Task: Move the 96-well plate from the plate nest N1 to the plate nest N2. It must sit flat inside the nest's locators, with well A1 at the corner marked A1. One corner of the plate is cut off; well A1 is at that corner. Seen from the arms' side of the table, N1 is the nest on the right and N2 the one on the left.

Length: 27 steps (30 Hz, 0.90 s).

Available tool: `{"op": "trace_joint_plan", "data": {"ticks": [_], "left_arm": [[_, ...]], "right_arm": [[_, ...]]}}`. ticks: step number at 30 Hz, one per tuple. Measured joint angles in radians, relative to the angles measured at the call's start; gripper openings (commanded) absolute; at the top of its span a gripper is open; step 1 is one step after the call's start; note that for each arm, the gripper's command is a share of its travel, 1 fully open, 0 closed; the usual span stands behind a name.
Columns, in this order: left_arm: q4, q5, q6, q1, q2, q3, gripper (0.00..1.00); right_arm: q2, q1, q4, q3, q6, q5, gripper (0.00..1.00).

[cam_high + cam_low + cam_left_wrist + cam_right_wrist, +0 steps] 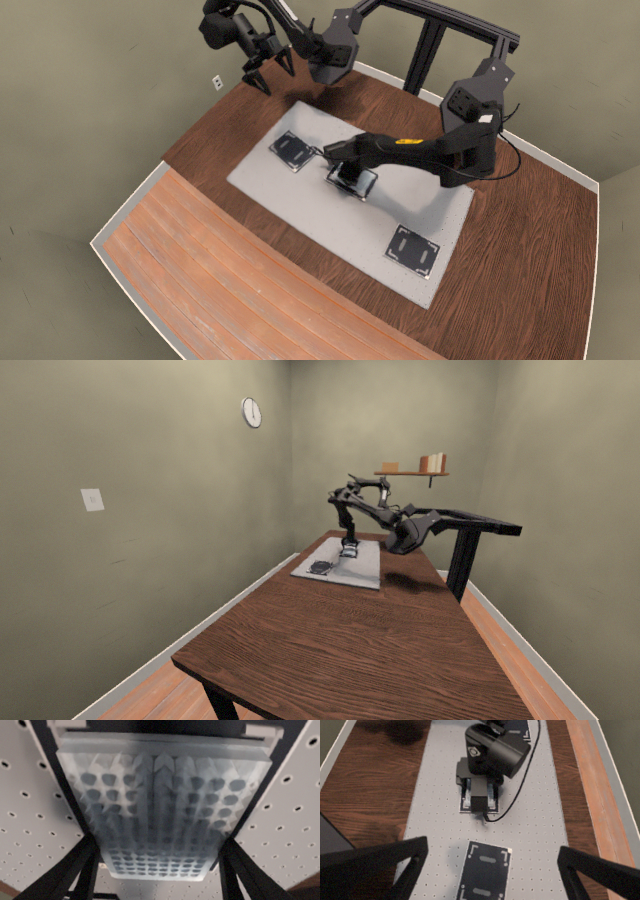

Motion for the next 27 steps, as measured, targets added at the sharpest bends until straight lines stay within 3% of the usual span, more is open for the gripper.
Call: {"op": "trace_joint_plan", "data": {"ticks": [9, 13, 20, 27], "left_arm": [[-0.071, -0.007, -0.04, -0.053, -0.069, 0.0, 0.79], [-0.071, 0.008, 0.007, -0.034, -0.103, -0.036, 0.79], [-0.068, 0.06, 0.195, 0.138, -0.327, -0.166, 0.79], [-0.066, 0.126, 0.369, 0.284, -0.499, -0.204, 0.79]], "right_arm": [[0.0, 0.0, 0.005, 0.0, 0.004, 0.006, 1.0], [0.006, 0.016, 0.081, 0.0, 0.027, 0.03, 1.0], [0.185, 0.103, 0.44, -0.041, 0.124, 0.109, 1.0], [0.398, 0.188, 0.8, -0.104, 0.227, 0.198, 1.0]]}}
